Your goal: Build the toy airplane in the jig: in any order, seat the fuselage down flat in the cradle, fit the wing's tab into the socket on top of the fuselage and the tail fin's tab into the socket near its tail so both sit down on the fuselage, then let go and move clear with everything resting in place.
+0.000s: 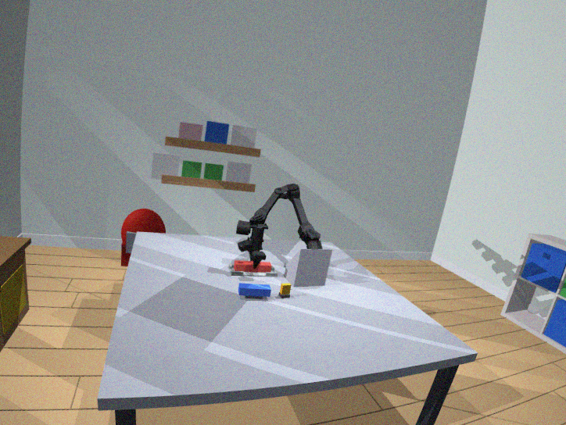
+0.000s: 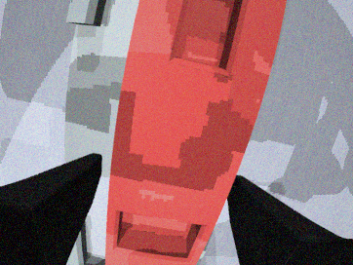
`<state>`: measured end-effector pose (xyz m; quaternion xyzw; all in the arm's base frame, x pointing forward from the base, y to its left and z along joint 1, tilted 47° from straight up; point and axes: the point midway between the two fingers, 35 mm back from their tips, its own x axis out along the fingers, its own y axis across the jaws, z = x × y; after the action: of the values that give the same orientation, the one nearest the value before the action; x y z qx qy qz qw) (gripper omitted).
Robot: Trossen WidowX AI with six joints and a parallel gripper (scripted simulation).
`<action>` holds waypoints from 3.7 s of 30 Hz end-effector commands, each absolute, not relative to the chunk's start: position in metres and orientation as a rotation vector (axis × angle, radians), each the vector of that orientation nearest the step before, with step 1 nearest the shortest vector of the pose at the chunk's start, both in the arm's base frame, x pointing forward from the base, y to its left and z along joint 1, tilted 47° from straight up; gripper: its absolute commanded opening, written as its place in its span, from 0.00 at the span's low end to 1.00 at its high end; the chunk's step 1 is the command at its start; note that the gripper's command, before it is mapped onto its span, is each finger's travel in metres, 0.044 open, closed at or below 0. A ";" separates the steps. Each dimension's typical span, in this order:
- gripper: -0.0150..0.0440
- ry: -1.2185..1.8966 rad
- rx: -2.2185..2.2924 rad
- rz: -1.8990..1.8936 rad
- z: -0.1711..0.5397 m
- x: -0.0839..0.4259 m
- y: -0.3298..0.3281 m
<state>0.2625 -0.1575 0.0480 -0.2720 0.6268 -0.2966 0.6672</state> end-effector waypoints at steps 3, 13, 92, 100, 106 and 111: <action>0.97 1.412 -0.614 -0.672 0.049 0.263 -0.157; 1.00 1.414 -0.607 -0.663 0.061 0.266 -0.140; 1.00 1.362 -0.515 -0.729 -0.133 0.333 0.027; 1.00 1.362 -0.516 -0.730 -0.141 0.333 0.018; 0.82 1.362 -0.516 -0.730 -0.142 0.333 0.017; 0.60 1.362 -0.516 -0.730 -0.142 0.333 0.017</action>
<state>0.3329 0.0167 -0.1418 -0.2273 0.6089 -0.3273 0.6859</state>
